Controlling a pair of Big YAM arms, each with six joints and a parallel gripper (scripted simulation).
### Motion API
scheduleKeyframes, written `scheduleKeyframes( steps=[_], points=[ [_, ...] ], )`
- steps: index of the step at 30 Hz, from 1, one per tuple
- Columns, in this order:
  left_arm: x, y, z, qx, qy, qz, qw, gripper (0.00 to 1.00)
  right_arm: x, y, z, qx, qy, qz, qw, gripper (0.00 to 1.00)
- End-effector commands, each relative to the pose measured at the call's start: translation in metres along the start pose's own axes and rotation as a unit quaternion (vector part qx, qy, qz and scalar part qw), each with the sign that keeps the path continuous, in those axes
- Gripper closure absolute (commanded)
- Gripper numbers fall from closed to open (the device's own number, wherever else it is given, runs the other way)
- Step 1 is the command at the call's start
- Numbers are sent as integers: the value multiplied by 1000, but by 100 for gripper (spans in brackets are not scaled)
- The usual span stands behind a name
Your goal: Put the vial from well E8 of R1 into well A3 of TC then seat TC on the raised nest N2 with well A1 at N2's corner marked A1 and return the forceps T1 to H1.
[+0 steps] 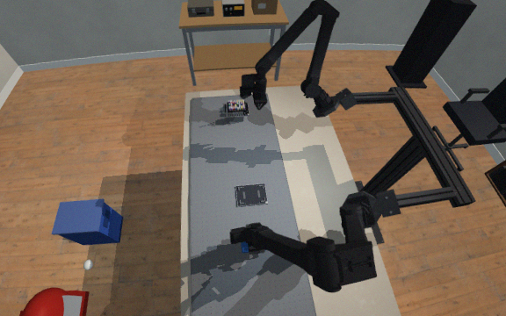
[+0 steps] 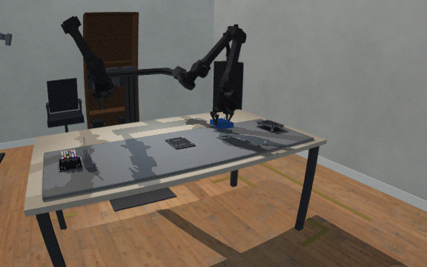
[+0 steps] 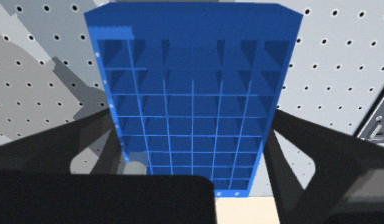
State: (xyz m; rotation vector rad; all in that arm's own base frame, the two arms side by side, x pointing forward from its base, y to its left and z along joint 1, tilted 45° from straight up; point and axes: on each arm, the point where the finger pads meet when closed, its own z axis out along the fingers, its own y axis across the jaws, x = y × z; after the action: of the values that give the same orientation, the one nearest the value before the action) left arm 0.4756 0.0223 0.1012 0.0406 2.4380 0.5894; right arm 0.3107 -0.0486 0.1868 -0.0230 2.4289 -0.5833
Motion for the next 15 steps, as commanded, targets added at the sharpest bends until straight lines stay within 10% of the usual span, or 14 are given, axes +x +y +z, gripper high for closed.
scheduleKeyframes(
  steps=[1,15],
  points=[
    [-1,15,-8,-4,-3,4,1000,100,-10,-3,-6,1,-9,9,1000,76],
    [-1,35,-8,-4,-3,4,1000,100,-10,-3,-6,1,-9,9,1000,76]
  ],
)
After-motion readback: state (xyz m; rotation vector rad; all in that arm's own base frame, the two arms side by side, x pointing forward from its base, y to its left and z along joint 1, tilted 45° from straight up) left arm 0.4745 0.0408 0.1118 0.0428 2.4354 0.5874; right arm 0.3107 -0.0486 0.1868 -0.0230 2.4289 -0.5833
